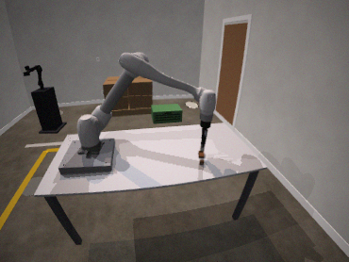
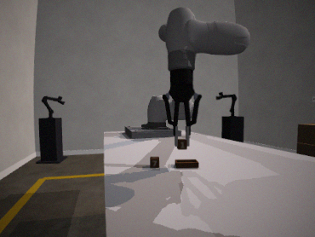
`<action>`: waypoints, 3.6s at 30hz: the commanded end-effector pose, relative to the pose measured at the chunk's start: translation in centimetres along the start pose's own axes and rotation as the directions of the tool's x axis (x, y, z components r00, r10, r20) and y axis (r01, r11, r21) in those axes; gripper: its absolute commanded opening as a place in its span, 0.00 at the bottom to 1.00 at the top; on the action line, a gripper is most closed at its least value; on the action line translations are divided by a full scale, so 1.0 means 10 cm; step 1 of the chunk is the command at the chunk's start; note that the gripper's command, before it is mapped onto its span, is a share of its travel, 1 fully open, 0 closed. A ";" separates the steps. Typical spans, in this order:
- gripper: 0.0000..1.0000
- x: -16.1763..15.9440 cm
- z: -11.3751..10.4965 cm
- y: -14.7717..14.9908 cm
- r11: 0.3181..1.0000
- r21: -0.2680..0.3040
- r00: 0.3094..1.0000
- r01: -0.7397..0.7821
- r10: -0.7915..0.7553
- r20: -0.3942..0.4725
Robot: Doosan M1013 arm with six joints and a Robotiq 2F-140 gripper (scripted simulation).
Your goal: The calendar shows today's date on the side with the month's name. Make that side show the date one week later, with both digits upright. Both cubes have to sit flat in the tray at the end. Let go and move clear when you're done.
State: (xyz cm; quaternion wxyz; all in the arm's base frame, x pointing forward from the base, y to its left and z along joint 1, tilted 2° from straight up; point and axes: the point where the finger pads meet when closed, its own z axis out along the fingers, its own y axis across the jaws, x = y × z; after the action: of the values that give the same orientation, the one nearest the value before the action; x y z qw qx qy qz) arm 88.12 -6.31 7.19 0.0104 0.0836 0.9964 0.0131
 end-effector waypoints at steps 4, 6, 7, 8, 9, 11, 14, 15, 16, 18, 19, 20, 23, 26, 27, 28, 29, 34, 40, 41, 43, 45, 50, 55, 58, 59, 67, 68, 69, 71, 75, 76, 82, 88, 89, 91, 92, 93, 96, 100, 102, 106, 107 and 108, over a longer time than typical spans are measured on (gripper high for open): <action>0.24 0.00 0.09 0.00 1.000 0.000 1.000 0.000 0.000 0.000; 0.24 0.00 0.12 0.00 1.000 0.000 1.000 0.000 0.000 0.000; 0.24 0.00 0.13 0.00 1.000 0.000 1.000 0.000 0.000 0.000; 0.24 0.00 0.14 0.00 1.000 0.000 1.000 0.000 0.000 0.000; 0.24 0.00 0.15 0.00 1.000 0.000 1.000 0.000 0.000 0.000; 0.24 0.00 0.16 0.00 1.000 0.000 1.000 0.000 0.000 0.000; 0.24 0.00 0.16 0.00 1.000 0.000 1.000 0.000 0.000 0.000; 0.24 0.00 0.16 0.00 1.000 0.000 1.000 0.000 0.000 0.000; 0.24 0.00 0.16 0.00 1.000 0.000 1.000 0.000 0.000 0.000; 0.24 0.00 0.16 0.00 1.000 0.000 1.000 0.000 0.000 0.000; 0.24 0.00 0.16 0.00 1.000 0.000 1.000 0.000 0.000 0.000; 0.24 0.00 0.16 0.00 1.000 0.000 1.000 0.000 0.000 0.000; 0.24 0.00 0.16 0.00 1.000 0.000 1.000 0.000 0.000 0.000; 0.24 0.00 0.16 0.00 1.000 0.000 1.000 0.000 0.000 0.000; 0.24 0.00 0.16 0.00 1.000 0.000 1.000 0.000 0.000 0.000; 0.24 0.00 0.16 0.00 1.000 0.000 1.000 0.000 0.000 0.000; 0.24 0.00 0.16 0.00 1.000 0.000 1.000 0.000 0.000 0.000; 0.24 0.00 0.16 0.00 1.000 0.000 1.000 0.000 0.000 0.000; 0.24 0.00 0.16 0.00 1.000 0.000 1.000 0.000 0.000 0.000; 0.24 0.00 0.16 0.00 1.000 0.000 1.000 0.000 0.000 0.000; 0.24 0.00 0.16 0.00 1.000 0.000 1.000 0.000 0.000 0.000; 0.24 0.00 0.16 0.00 1.000 0.000 1.000 0.000 0.000 0.000; 0.24 0.00 0.16 0.00 1.000 0.000 1.000 0.000 0.000 0.000; 0.24 0.00 0.16 0.00 1.000 0.000 1.000 0.000 0.000 0.000; 0.24 0.00 0.17 0.00 1.000 0.000 1.000 0.000 0.000 0.000; 0.24 0.00 0.17 0.00 1.000 0.000 1.000 0.000 0.000 0.000; 0.24 0.00 0.22 0.00 1.000 0.000 1.000 0.000 0.000 0.000; 0.24 0.00 0.23 0.00 1.000 0.000 1.000 0.000 0.000 0.000; 0.24 0.00 0.24 0.00 1.000 0.000 1.000 0.000 0.000 0.000; 0.24 0.00 0.25 0.00 1.000 0.000 1.000 0.000 0.000 0.000; 0.24 0.00 0.28 0.00 1.000 0.000 1.000 0.000 0.000 0.000; 0.24 0.00 0.29 0.00 1.000 0.000 1.000 0.000 0.000 0.000; 0.24 0.00 0.34 0.00 1.000 0.000 1.000 0.000 0.000 0.000; 0.24 0.00 0.37 0.00 1.000 0.000 1.000 0.000 0.000 0.000; 0.24 0.00 0.37 0.00 1.000 0.000 1.000 0.000 0.000 0.000; 0.24 0.00 0.38 0.00 1.000 0.000 1.000 0.000 0.000 0.000; 0.24 0.00 0.38 0.00 1.000 0.000 1.000 0.000 0.000 0.000; 0.24 0.00 0.39 0.00 1.000 0.000 1.000 0.000 0.000 0.000; 0.24 0.00 0.39 0.00 1.000 0.000 1.000 0.000 0.000 0.000; 0.24 0.00 0.40 0.00 1.000 0.000 1.000 0.000 0.000 0.000; 0.24 0.00 0.40 0.00 1.000 0.000 1.000 0.000 0.000 0.000; 0.24 0.00 0.40 0.00 1.000 0.000 1.000 0.000 0.000 0.000; 0.24 0.00 0.40 0.00 1.000 0.000 1.000 0.000 0.000 0.000; 0.24 0.00 0.40 0.00 1.000 0.000 1.000 0.000 0.000 0.000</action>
State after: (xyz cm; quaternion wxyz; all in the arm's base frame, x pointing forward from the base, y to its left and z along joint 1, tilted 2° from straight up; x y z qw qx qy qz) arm 88.22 -6.22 3.22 0.0105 0.0836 0.9964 0.0131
